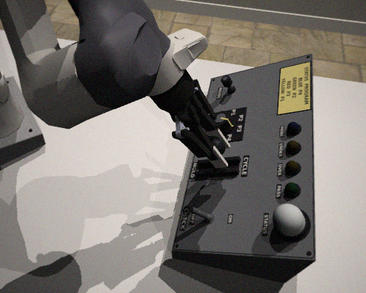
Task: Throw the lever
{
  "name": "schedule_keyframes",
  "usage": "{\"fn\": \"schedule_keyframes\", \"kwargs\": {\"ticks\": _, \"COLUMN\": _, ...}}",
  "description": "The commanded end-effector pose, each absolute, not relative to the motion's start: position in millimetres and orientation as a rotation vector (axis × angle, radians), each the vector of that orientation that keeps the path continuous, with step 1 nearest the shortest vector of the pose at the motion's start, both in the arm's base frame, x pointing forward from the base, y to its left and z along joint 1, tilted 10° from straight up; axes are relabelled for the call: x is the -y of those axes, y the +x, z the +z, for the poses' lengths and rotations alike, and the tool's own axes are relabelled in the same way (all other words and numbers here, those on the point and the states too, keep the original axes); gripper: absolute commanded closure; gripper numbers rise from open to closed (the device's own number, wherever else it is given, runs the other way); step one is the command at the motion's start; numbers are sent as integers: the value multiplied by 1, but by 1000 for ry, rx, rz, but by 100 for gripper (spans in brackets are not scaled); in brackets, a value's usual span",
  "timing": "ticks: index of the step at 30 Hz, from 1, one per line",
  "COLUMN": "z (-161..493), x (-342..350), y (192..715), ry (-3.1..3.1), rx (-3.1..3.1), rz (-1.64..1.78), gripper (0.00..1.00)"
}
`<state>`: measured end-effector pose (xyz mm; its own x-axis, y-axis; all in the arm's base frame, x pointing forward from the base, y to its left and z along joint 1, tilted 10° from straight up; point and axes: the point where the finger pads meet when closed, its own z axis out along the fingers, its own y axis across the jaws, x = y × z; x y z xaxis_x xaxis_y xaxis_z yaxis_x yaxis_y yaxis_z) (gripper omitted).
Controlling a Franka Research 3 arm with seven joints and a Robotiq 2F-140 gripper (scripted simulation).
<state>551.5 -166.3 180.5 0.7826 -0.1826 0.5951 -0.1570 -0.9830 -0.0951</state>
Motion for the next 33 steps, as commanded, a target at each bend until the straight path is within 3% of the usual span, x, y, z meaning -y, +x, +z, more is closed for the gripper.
{"fn": "schedule_keyframes", "kwargs": {"ticks": 1, "z": 180, "x": 165, "y": 553, "ry": -2910, "rx": -323, "rz": -974, "gripper": 100}}
{"fn": "schedule_keyframes", "kwargs": {"ticks": 33, "z": 181, "x": 166, "y": 558, "ry": -2910, "rx": -323, "rz": -974, "gripper": 100}}
